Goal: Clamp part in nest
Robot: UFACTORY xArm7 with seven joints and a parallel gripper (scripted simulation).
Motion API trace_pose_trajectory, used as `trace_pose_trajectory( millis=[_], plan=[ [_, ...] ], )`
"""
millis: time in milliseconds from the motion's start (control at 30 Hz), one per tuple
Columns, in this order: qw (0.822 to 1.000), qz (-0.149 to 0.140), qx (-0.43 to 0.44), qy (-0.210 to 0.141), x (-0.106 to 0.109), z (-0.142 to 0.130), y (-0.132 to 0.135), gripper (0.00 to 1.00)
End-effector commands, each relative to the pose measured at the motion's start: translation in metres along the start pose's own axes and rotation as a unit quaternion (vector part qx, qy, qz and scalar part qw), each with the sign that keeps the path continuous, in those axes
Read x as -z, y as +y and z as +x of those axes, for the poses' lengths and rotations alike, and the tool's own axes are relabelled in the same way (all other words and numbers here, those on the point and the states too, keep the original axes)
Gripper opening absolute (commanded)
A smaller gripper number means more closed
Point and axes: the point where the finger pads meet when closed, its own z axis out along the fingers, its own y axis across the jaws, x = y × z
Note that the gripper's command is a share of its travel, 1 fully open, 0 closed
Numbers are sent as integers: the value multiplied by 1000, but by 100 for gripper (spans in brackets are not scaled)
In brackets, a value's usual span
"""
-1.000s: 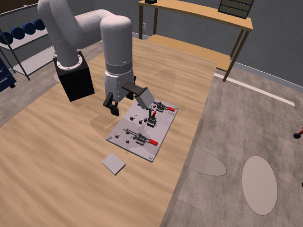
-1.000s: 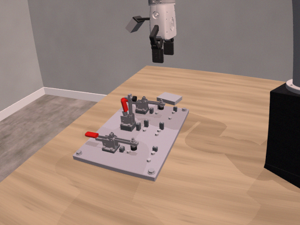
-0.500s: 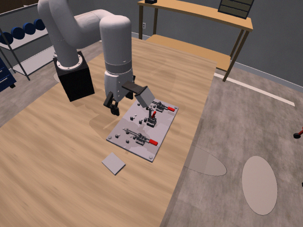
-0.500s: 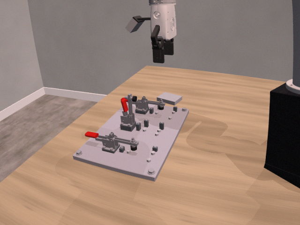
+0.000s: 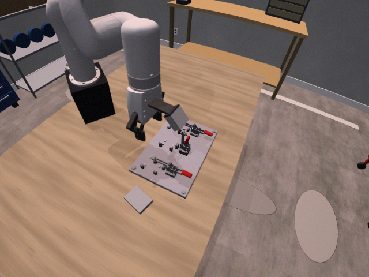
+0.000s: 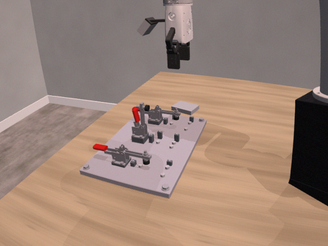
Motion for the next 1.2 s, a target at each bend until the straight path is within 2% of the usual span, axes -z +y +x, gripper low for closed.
trace_pose_trajectory(
  millis=[0, 167, 200, 1167],
  plan=[
    [1000, 0, 0, 1, 1, 1, 0, 100],
    [1000, 0, 0, 1, 1, 1, 0, 100],
    [1000, 0, 0, 1, 1, 1, 0, 0],
    [1000, 0, 0, 1, 1, 1, 0, 0]
  ],
)
